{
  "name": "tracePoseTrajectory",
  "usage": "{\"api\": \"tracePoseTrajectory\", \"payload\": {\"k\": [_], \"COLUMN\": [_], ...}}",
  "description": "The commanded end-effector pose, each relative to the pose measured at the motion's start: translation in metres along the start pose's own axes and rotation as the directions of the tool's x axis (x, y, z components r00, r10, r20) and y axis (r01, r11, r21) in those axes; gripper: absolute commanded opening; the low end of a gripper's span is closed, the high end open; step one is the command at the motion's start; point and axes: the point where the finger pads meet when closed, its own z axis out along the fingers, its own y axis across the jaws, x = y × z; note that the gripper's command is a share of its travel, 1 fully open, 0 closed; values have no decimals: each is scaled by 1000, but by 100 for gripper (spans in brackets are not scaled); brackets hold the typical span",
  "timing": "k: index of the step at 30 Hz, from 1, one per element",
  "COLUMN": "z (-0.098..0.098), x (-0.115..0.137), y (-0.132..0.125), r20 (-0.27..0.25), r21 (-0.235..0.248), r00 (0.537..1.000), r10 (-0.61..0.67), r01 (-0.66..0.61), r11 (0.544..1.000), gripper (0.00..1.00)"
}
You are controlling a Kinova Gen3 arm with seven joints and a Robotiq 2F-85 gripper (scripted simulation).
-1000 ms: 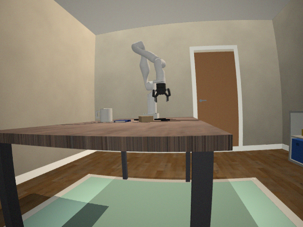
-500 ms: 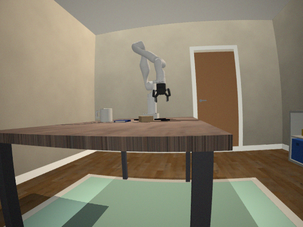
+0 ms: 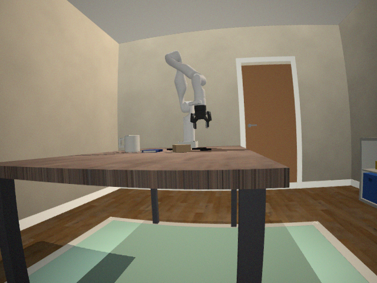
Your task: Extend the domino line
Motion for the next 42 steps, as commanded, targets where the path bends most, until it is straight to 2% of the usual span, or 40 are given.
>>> {"api": "tracePoseTrajectory", "payload": {"k": [1,6,8,11,16,23,25,30,35,39,42], "z": [4,9,9,12,17,22,22,24,26,26,26], "x": [-1,-1,-1,-1,0,3,3,5,7,8,8], "y": [1,4,4,5,7,9,9,10,11,11,11], "r20": [-1,1,1,1,0,-2,-2,-1,0,2,2], "r21": [-2,-6,-6,-7,-6,1,1,7,13,16,16], "r00": [990,943,943,893,773,566,566,427,322,270,262], "r10": [139,332,332,451,634,824,824,904,947,963,965], "r01": [-139,-332,-332,-451,-634,-824,-824,-904,-947,-963,-965], "r11": [990,943,943,893,773,566,566,427,322,270,262], "gripper": [100,100,100,100,100,100,100,100,100,100,100]}}
